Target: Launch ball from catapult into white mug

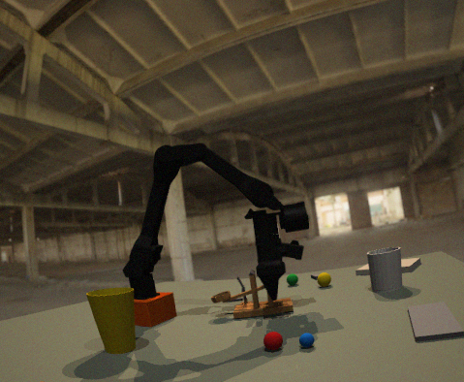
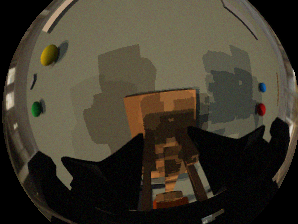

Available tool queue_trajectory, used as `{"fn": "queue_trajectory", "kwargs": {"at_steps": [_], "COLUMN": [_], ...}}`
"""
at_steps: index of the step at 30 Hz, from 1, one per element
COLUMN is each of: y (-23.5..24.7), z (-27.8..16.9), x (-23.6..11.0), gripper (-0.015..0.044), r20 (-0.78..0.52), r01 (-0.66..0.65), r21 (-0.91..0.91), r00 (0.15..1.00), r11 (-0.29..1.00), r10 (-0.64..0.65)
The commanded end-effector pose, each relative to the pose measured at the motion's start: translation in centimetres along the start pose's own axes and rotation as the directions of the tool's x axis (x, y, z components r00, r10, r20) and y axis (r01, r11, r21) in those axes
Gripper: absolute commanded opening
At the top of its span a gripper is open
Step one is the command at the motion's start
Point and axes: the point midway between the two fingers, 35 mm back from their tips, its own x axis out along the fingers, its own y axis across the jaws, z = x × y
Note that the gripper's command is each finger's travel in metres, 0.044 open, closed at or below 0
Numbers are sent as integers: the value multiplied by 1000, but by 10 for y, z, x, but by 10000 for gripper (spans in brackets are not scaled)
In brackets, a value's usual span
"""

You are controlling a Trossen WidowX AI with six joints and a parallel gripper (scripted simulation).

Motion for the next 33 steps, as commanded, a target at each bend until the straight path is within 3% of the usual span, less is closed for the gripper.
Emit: {"fn": "queue_trajectory", "kwargs": {"at_steps": [1,15,18,23,33], "y": [0,0,0,0,0], "z": [1,1,4,1,-1], "x": [-1,-1,-24,-98,-95], "gripper": [0,368,440,440,440], "r20": [2,2,2,2,6], "r01": [0,0,0,-1,2], "r21": [0,0,0,0,0], "r00": [1000,1000,1000,1000,1000], "r11": [1000,1000,1000,1000,1000], "r10": [0,0,0,1,-2]}}
